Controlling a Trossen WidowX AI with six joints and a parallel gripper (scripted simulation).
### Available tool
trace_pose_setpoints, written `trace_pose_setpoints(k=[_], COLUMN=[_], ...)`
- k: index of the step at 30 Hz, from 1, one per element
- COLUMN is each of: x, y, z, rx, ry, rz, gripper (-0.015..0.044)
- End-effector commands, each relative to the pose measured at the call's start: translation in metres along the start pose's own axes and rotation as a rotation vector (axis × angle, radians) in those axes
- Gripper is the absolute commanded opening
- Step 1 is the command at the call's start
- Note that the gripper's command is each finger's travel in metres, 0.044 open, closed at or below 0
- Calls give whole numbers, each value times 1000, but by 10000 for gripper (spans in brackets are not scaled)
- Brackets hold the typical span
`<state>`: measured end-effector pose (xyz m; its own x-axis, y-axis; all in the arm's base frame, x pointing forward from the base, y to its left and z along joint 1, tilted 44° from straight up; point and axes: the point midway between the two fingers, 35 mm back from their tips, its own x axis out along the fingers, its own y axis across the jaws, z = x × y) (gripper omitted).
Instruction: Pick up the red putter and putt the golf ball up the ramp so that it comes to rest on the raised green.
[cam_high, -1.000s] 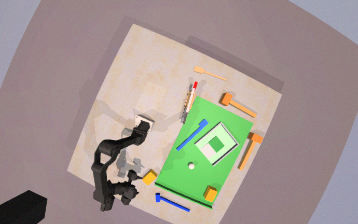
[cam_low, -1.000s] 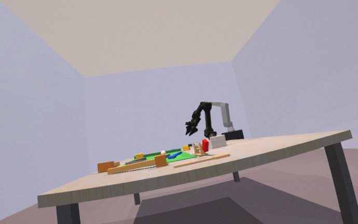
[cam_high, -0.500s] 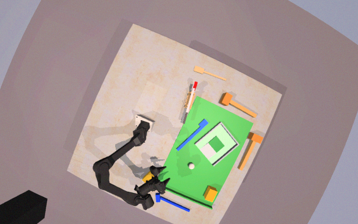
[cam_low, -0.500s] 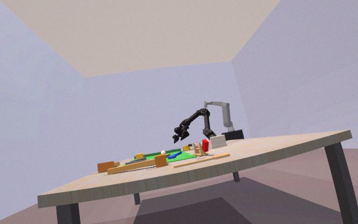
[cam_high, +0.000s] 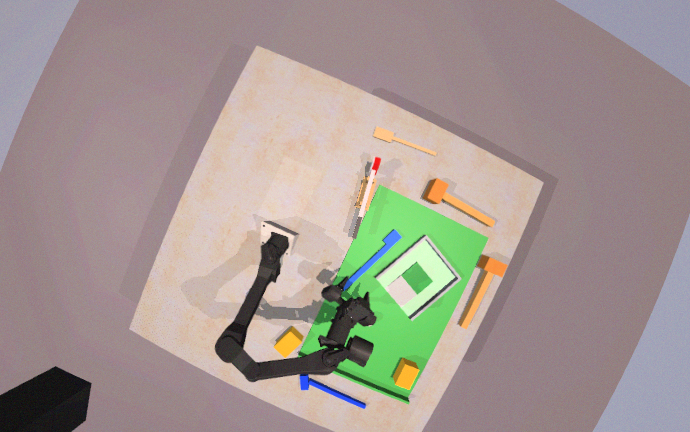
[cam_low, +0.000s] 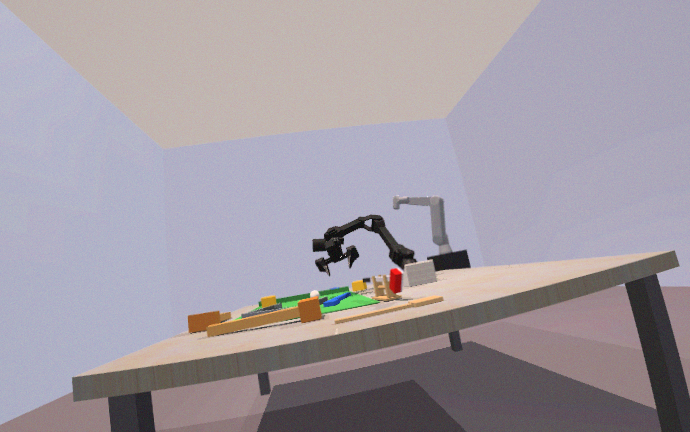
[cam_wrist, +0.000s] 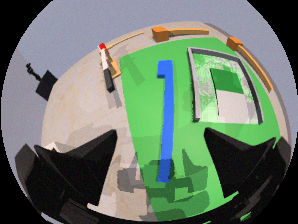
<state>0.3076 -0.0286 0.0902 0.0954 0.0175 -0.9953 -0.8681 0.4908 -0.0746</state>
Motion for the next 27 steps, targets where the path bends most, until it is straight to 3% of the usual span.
trace_pose_setpoints(k=[1, 12, 27], x=[43, 128, 144], y=[30, 123, 118], z=[42, 96, 80], rx=[-131, -469, -475], ry=[153, 536, 542], rz=[76, 56, 53], gripper=[440, 440, 440])
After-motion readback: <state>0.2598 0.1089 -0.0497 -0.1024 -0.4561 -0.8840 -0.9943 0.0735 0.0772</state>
